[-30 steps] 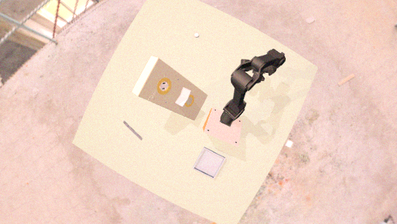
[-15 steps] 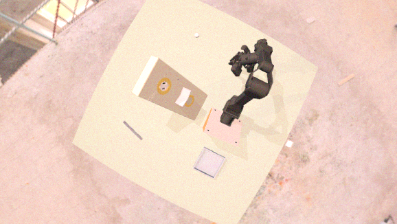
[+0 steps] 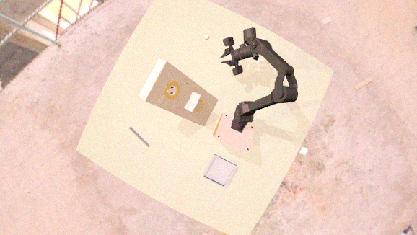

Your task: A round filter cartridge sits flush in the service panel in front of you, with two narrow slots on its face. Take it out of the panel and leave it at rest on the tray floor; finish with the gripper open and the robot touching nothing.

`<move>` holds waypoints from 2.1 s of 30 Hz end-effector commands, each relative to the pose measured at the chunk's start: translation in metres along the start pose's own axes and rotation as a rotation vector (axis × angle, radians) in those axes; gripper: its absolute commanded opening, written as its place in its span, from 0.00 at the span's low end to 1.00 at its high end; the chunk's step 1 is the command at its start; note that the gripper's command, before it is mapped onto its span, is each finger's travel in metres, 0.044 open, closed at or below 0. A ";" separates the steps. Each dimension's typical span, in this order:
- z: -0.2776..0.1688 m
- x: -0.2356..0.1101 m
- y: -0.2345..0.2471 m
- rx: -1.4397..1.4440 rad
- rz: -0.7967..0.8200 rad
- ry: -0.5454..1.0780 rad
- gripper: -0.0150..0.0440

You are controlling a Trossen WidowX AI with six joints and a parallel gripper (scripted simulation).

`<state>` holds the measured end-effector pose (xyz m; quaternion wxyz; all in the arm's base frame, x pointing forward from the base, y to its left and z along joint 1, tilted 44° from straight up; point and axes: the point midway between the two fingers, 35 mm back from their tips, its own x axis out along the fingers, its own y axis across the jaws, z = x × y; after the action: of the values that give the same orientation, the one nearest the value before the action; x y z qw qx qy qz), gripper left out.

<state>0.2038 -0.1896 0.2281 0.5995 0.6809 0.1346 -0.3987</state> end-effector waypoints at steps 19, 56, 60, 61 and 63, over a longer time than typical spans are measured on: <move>-0.263 -0.016 0.061 -1.286 0.438 0.241 0.41; -0.329 -0.013 -0.085 -2.816 0.008 -0.578 0.41; -0.330 -0.008 -0.084 -2.816 0.006 -0.573 0.41; -0.330 -0.007 -0.084 -2.816 0.006 -0.572 0.41; -0.330 -0.004 -0.083 -2.816 0.005 -0.569 0.41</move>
<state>0.2697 0.1405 0.1656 0.7734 -0.5652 0.2816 -0.0561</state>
